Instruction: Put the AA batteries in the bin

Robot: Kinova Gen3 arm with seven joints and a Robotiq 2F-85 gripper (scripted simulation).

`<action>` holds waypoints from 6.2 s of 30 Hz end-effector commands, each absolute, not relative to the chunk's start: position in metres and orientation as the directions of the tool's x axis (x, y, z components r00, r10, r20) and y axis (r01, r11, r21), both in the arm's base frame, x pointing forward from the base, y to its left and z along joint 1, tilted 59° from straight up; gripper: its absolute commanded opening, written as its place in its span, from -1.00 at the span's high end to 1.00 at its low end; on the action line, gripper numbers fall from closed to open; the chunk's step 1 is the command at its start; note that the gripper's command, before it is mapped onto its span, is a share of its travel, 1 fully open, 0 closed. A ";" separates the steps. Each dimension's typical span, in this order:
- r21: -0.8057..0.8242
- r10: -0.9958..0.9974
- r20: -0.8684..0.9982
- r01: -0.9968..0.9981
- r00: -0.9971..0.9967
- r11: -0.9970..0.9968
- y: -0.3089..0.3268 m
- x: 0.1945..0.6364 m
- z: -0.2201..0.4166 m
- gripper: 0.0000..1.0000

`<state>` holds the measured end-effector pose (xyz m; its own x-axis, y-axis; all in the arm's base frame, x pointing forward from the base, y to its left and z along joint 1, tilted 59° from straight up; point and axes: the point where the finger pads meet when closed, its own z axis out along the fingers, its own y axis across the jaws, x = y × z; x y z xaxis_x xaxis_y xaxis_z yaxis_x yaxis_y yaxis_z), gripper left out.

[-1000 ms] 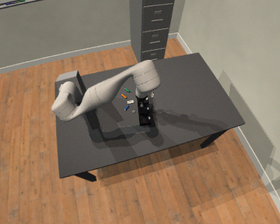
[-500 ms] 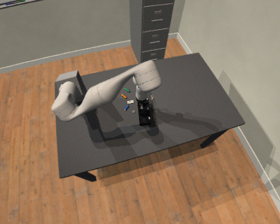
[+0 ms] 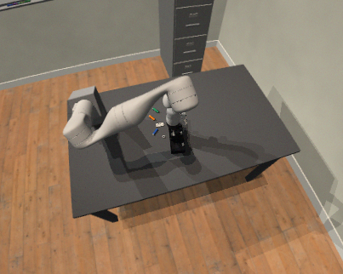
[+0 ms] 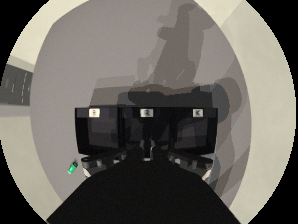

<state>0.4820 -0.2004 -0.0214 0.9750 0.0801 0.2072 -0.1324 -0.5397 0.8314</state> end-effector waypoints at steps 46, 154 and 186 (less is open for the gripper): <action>0.832 0.079 0.207 -0.133 0.975 -0.538 -0.196 0.480 -0.019 0.82; 0.830 0.081 0.209 -0.133 0.975 -0.541 -0.155 0.494 -0.092 0.82; 0.832 0.079 0.206 -0.132 0.975 -0.539 -0.149 0.490 -0.088 0.82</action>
<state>0.4920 -0.1523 -0.0911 0.9752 0.0804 0.2064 -0.1312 -0.5412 0.8306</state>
